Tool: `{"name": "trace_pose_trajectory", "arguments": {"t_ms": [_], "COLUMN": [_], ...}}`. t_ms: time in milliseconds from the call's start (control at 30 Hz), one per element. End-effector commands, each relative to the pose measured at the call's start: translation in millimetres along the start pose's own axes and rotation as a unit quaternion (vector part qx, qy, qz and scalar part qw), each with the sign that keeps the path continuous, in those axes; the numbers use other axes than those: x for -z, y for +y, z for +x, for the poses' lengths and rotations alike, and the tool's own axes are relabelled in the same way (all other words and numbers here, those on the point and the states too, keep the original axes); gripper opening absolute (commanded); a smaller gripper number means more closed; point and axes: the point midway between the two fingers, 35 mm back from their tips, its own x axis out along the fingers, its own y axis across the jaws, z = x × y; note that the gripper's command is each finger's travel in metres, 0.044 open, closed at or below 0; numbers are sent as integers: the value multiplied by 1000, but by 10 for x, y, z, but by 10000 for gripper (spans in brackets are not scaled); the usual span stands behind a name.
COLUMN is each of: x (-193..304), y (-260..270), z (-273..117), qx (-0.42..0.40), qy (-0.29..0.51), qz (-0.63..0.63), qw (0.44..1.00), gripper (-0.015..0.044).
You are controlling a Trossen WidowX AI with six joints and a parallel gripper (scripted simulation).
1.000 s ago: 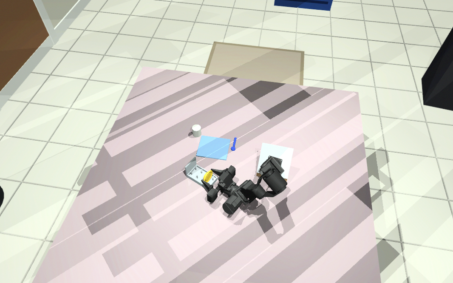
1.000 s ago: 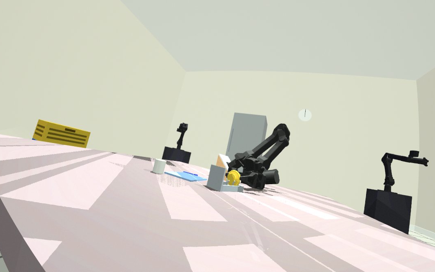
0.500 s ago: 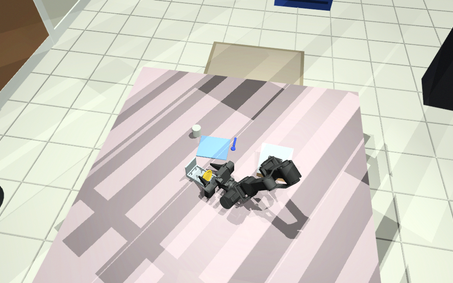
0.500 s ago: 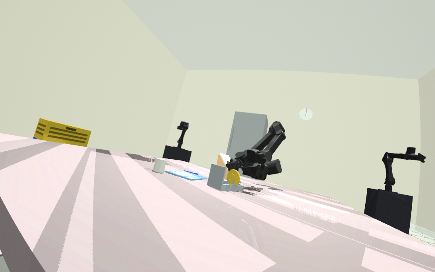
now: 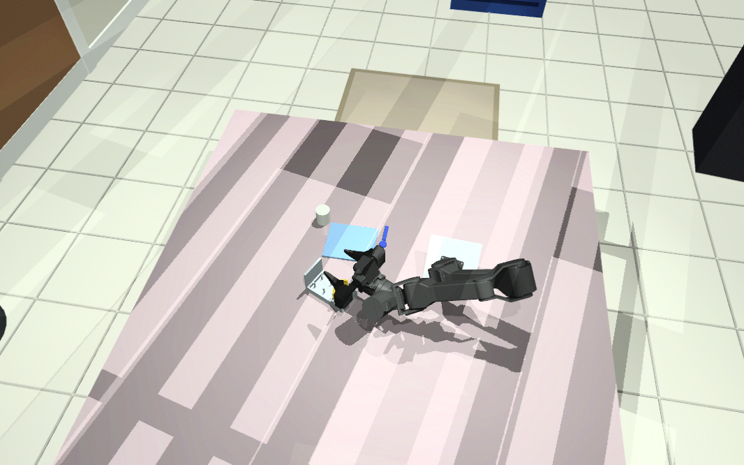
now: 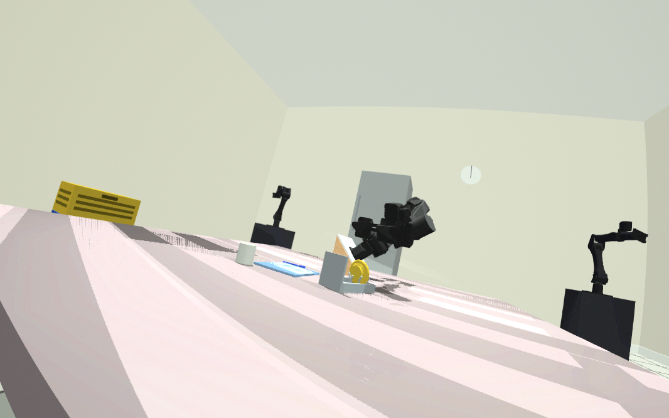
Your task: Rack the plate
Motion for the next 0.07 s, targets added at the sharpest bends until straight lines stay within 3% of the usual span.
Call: {"name": "trace_pose_trajectory", "arguments": {"t_ms": [0, 33], "x": [-29, -26], "y": [-32, -53], "z": [54, 76], "qx": [17, 24], "qy": [13, 19], "qz": [-37, -51], "qw": [999, 998], "gripper": [400, 400]}}
